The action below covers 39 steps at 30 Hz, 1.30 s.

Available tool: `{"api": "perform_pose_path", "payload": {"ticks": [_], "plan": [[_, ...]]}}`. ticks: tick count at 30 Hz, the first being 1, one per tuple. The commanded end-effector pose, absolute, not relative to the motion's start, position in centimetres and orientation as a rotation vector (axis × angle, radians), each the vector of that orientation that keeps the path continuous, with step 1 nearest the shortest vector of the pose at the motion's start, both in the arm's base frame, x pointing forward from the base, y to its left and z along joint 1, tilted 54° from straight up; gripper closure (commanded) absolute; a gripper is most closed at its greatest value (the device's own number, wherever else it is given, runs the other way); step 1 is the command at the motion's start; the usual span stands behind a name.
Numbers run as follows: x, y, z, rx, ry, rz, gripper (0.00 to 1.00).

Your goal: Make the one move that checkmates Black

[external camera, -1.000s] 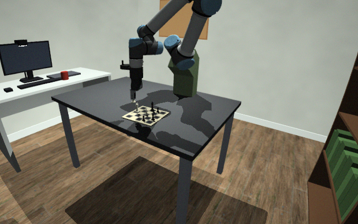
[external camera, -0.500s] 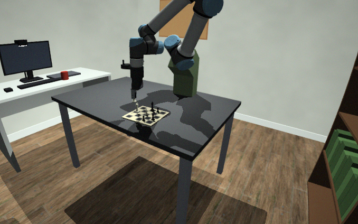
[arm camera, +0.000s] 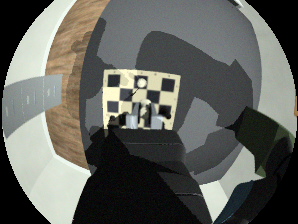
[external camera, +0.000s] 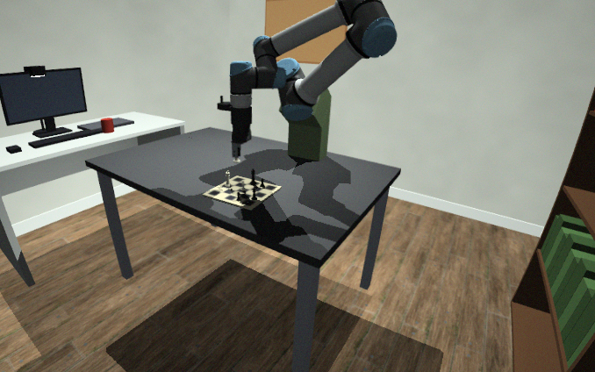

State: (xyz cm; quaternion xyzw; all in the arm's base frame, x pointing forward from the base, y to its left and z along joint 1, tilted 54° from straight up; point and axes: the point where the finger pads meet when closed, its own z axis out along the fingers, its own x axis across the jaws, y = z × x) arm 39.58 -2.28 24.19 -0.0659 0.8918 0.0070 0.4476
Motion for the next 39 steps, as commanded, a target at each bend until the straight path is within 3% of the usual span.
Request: {"api": "perform_pose_path", "payload": {"ticks": [1,39], "plan": [[38.84,-2.38,22.42,-0.111,2.201,0.041,1.00],[38.96,-2.39,21.98,-0.103,2.200,0.044,1.00]]}}
